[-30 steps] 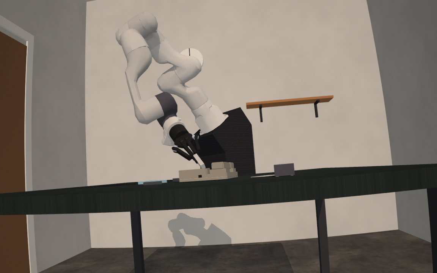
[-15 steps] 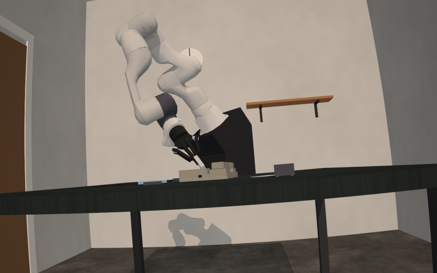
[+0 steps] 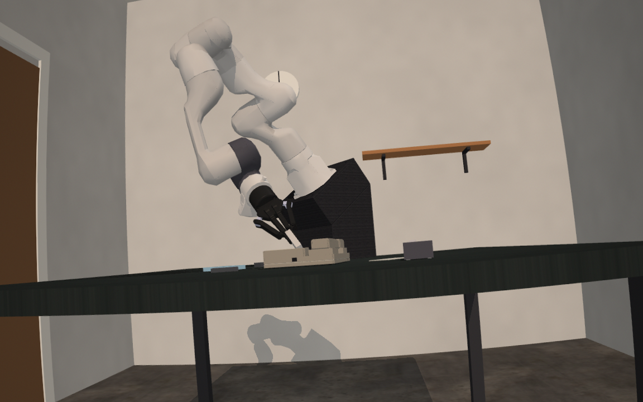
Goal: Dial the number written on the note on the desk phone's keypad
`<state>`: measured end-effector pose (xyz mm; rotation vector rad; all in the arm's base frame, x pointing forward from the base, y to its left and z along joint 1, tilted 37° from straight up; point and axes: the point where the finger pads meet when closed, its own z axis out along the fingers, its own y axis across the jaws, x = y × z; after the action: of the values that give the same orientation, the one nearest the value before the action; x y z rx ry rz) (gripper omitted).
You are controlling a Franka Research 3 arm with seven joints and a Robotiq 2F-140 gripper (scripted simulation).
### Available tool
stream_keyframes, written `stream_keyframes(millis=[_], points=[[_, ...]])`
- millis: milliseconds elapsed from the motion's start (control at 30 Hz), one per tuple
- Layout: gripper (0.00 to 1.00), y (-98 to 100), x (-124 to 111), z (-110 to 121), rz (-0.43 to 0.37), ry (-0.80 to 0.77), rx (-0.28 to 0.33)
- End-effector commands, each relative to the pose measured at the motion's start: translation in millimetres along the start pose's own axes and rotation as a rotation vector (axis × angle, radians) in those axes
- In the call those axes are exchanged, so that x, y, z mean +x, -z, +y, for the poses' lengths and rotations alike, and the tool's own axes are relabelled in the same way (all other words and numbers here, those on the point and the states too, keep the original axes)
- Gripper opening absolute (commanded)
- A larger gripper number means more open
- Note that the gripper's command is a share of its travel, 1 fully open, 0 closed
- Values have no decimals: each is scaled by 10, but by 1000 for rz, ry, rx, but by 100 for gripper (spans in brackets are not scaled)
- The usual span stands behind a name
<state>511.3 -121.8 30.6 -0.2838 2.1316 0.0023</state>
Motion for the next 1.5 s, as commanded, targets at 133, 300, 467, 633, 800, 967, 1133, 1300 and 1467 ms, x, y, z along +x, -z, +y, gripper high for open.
stream_keyframes(millis=[133,300,467,633,800,967,1133,1300,1467], points=[[0,-9,-3,-23,-3,-6,1],[0,-12,0,-25,-3,-6,1],[0,-17,4,-28,-3,-6,1],[0,-21,7,-31,-3,-6,1],[0,-24,9,-33,-3,-6,1],[0,-27,12,-36,-3,-6,1],[0,-30,15,-38,-3,-6,1],[0,-13,0,-26,-3,-6,1],[0,45,-49,15,-3,-6,1]])
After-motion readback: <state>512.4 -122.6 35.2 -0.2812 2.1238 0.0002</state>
